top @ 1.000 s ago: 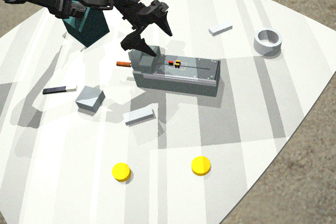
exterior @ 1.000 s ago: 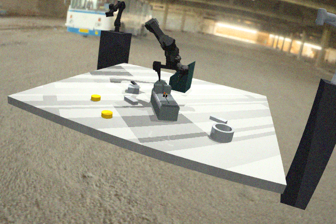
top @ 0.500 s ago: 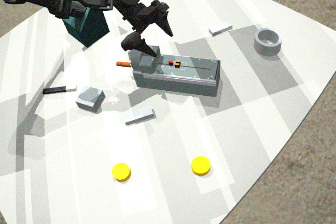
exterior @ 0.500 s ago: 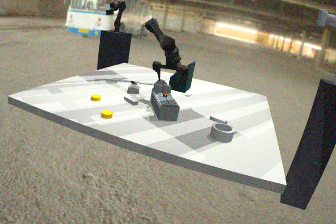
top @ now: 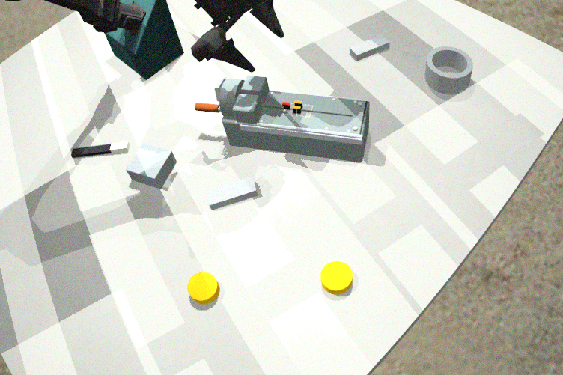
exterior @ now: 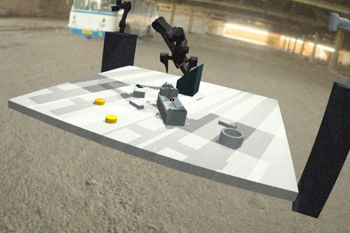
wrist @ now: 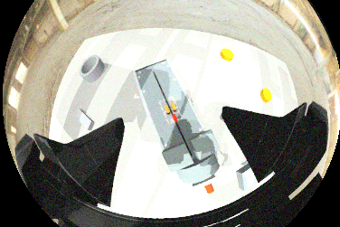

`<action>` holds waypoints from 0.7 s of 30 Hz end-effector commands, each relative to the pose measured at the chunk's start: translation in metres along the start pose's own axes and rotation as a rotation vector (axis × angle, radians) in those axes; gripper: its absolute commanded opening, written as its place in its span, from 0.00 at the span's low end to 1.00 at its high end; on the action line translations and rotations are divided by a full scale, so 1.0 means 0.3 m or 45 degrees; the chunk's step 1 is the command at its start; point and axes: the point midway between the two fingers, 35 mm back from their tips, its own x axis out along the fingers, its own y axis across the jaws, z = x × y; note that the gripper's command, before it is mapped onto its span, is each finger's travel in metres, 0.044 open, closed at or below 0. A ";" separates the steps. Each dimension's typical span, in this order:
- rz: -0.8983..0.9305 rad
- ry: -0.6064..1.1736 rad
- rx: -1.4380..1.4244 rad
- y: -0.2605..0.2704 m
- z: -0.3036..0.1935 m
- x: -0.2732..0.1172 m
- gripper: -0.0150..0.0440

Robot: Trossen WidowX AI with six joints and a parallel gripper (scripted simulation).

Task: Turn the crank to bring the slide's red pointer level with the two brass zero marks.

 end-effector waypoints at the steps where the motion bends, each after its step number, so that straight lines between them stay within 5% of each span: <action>1: 0.015 0.003 0.007 -0.030 -0.028 -0.031 1.00; 21: 0.170 -0.061 -0.227 -0.171 -0.225 -0.195 1.00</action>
